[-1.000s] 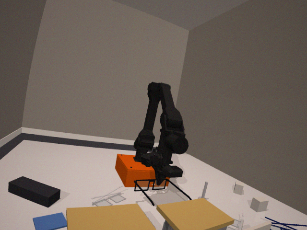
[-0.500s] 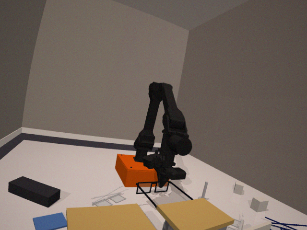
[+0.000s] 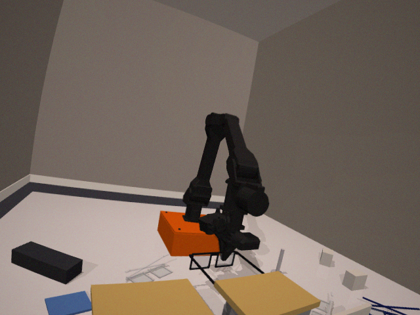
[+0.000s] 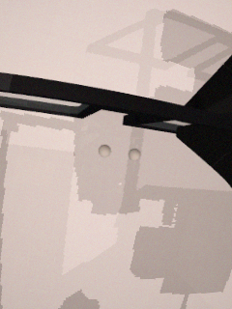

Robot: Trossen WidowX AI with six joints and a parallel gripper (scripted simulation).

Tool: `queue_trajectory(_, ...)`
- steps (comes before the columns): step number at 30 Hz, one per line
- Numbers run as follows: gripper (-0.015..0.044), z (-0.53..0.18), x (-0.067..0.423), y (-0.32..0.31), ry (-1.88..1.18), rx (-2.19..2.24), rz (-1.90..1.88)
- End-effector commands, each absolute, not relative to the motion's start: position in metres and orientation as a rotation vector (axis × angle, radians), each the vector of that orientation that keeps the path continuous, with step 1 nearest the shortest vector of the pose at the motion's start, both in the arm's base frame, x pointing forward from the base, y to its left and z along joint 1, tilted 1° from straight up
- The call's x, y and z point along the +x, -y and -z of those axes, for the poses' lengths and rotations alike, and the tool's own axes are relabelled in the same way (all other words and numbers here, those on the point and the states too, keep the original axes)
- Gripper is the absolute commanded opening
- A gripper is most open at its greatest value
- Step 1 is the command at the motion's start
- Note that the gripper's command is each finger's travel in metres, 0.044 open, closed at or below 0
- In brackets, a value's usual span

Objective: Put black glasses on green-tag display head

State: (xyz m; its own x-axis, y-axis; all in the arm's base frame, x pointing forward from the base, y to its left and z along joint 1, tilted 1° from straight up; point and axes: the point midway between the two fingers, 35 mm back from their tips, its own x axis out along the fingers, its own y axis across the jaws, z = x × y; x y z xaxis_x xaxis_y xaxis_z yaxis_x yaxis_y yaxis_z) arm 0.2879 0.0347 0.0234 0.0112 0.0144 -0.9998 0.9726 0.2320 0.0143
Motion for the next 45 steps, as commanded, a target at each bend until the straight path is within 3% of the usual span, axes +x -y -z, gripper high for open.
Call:
queue_trajectory(1, 0.0, -0.024, 0.294, -0.036, -1.307, 1.052, 1.023)
queue_trajectory(45, 0.0, -0.026, 0.354, -0.05, -1.304, 1.055, 1.02)
